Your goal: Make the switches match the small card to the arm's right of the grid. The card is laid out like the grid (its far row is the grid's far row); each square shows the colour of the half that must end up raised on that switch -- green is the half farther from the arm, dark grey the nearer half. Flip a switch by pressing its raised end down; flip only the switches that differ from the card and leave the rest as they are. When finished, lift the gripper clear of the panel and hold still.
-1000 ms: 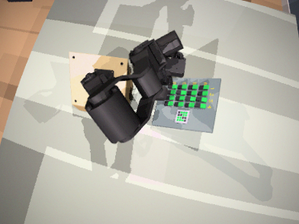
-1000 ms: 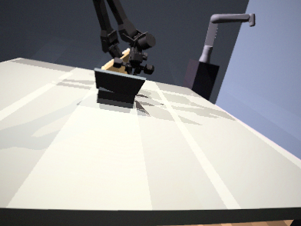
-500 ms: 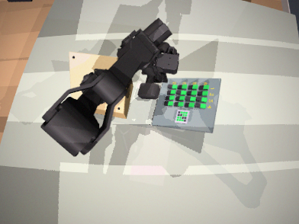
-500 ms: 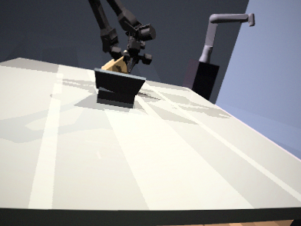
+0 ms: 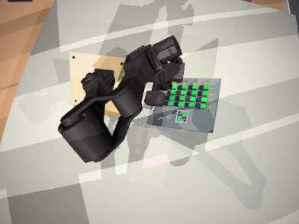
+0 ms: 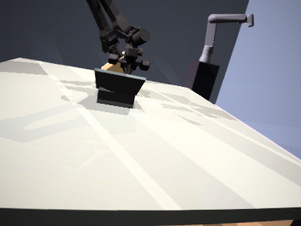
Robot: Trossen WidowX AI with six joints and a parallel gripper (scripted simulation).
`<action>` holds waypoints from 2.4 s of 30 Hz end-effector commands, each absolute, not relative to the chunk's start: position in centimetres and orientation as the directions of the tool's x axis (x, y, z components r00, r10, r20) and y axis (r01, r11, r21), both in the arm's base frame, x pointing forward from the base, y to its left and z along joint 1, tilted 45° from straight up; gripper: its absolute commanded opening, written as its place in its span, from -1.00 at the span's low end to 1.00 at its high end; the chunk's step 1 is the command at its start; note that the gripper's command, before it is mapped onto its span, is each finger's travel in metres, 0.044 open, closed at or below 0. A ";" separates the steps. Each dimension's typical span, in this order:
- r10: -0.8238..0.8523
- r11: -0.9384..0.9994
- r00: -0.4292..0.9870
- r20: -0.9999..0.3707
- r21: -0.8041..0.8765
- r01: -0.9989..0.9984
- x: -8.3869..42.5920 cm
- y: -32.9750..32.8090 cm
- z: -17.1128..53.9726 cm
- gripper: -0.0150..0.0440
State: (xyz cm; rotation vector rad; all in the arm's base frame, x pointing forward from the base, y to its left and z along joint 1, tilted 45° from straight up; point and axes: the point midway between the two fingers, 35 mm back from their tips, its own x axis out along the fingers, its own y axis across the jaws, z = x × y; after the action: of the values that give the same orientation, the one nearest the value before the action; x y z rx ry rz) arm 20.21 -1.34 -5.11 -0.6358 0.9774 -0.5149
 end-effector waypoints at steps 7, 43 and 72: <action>-0.664 0.701 0.463 -0.587 -0.704 0.111 20.6 -2.3 -5.7 -0.49; -0.664 0.701 0.463 -0.587 -0.705 0.111 21.2 -3.1 -6.4 -0.49; -0.664 0.701 0.463 -0.587 -0.705 0.111 21.4 -3.3 -6.7 -0.49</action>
State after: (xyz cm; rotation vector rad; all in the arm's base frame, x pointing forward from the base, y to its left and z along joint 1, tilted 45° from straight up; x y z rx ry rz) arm 21.36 -3.31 -6.59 -0.6448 0.9786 -0.5234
